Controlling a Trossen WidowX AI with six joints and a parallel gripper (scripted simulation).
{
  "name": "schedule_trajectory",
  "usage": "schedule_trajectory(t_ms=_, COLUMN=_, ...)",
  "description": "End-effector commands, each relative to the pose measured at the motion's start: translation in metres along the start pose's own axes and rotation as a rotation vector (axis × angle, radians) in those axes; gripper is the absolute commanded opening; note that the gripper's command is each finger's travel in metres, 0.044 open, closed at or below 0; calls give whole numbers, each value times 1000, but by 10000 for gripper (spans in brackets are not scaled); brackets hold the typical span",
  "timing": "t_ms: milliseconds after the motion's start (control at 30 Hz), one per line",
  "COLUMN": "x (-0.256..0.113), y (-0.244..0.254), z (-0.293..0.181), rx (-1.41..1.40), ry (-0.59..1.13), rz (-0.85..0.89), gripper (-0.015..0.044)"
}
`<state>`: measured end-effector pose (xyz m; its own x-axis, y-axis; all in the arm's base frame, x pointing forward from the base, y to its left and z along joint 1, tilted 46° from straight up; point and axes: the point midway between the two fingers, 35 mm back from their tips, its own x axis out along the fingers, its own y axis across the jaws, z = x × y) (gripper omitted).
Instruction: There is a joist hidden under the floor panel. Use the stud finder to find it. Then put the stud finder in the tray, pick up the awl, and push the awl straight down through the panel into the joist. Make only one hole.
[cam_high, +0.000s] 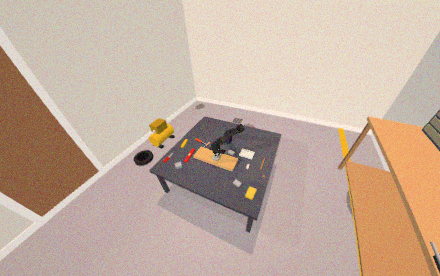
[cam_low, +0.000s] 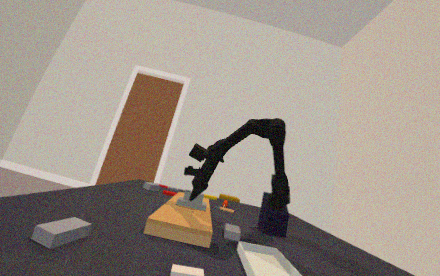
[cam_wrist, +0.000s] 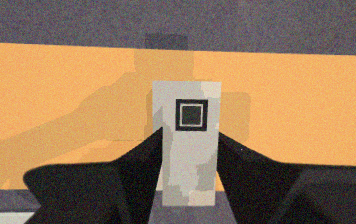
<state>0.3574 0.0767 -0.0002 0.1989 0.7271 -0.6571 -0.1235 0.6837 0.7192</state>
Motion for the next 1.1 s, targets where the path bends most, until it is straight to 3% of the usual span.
schedule_trajectory(t_ms=0, x=0, y=-12, z=0, rx=4, ry=0, rz=-7, gripper=0)
schedule_trajectory(t_ms=1067, x=-2, y=-101, z=-1, rx=2, ry=-1, rz=-11, gripper=0)
